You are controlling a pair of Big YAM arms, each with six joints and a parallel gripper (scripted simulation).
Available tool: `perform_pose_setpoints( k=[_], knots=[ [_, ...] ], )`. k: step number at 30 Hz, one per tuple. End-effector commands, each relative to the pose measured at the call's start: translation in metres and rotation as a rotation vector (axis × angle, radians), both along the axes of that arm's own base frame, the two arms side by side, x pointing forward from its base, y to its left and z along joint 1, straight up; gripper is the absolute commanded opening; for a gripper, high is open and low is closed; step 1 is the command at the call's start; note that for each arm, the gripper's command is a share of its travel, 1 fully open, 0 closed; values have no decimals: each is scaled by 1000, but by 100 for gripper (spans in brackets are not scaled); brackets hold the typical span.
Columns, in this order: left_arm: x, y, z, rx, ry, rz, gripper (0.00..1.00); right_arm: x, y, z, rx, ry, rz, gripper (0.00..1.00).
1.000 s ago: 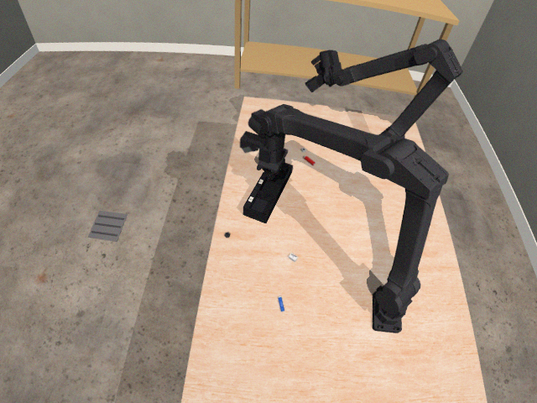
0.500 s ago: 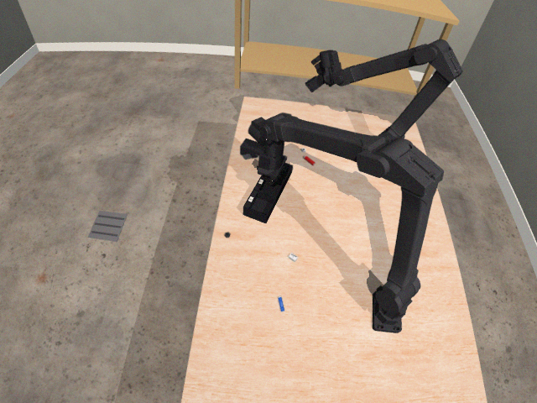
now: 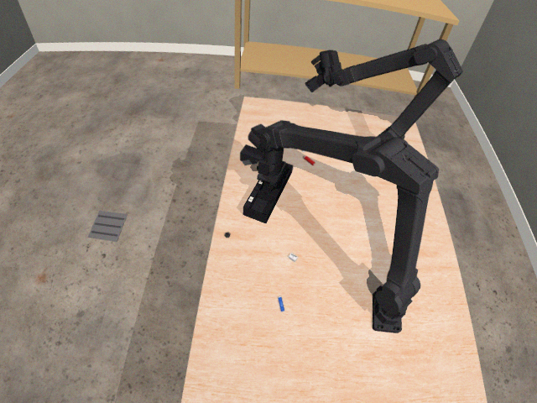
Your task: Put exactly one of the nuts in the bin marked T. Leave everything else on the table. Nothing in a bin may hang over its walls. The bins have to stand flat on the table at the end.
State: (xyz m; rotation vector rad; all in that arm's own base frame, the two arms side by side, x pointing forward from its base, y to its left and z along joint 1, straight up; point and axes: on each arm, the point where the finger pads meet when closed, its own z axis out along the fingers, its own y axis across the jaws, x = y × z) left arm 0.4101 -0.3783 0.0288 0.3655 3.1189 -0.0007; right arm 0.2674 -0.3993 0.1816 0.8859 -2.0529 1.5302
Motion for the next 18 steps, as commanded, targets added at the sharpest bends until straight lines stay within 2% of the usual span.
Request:
perform_pose_setpoints(
  k=[1,18],
  knots=[
    [4,0,7,-19,-20,-6,9,-5,-5,4,-7,-7,-15,100],
    [4,2,1,-15,-15,-4,9,-5,-5,4,-7,-7,-15,100]
  ],
)
